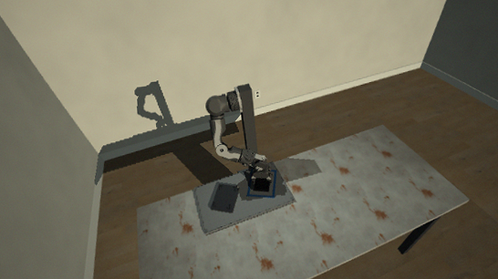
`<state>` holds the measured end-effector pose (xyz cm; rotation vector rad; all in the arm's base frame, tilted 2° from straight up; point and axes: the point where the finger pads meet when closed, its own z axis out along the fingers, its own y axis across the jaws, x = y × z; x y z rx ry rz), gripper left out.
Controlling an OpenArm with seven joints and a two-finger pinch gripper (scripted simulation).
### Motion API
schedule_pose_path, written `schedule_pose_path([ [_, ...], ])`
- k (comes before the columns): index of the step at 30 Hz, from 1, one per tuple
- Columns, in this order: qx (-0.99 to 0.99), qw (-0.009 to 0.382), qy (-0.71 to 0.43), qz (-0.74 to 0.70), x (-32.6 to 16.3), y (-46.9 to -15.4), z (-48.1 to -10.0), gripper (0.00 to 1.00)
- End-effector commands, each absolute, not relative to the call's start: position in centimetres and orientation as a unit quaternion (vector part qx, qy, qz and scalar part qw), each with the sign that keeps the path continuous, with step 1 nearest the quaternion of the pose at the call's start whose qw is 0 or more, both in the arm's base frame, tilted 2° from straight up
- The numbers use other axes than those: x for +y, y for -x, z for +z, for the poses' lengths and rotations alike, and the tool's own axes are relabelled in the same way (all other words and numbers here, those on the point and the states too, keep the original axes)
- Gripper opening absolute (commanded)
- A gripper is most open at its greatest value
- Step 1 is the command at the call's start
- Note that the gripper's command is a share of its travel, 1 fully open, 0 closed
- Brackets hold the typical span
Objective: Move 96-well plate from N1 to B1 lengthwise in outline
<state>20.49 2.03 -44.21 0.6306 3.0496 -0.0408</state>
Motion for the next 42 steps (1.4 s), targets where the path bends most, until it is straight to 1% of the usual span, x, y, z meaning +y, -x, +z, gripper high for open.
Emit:
schedule_pose_path([
  [1, 0.979, 0.014, -0.203, -0.013, 2.07, -20.62, -44.04, 0.00],
  [42, 0.979, 0.013, -0.201, -0.011, 2.12, -20.42, -44.45, 0.00],
])
